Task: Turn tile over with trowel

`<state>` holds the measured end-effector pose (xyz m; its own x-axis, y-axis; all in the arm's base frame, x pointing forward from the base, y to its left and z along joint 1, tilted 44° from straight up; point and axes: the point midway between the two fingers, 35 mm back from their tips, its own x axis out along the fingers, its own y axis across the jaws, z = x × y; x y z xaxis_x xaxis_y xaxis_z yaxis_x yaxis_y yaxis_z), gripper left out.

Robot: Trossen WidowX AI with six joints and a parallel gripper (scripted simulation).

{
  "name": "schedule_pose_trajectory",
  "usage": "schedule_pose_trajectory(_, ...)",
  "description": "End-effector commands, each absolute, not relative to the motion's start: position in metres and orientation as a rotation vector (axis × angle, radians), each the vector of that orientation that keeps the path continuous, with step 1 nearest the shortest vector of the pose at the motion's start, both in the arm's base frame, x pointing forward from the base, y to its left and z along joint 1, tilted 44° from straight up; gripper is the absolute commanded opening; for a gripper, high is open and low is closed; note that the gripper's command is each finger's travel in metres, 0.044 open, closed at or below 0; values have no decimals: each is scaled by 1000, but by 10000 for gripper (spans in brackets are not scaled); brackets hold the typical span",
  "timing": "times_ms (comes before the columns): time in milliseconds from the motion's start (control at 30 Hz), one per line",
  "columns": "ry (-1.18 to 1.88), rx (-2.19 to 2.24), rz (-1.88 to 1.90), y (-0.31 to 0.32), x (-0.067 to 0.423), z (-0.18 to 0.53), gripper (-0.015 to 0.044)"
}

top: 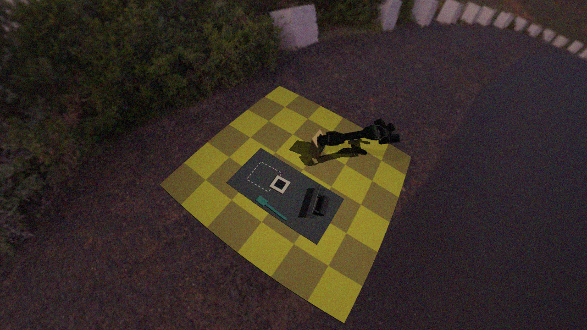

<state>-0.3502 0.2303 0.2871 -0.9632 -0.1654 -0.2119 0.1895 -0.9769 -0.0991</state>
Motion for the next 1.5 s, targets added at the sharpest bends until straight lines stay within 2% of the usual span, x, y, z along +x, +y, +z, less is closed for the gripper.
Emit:
schedule_pose_trajectory(0,162,326,-3026,253,-331,290,100)
schedule_pose_trajectory(733,46,487,-3566,365,-174,302,100)
schedule_pose_trajectory(1200,-50,574,-3826,389,-84,306,100)
schedule_pose_trajectory(1467,-182,639,-4017,393,-15,307,100)
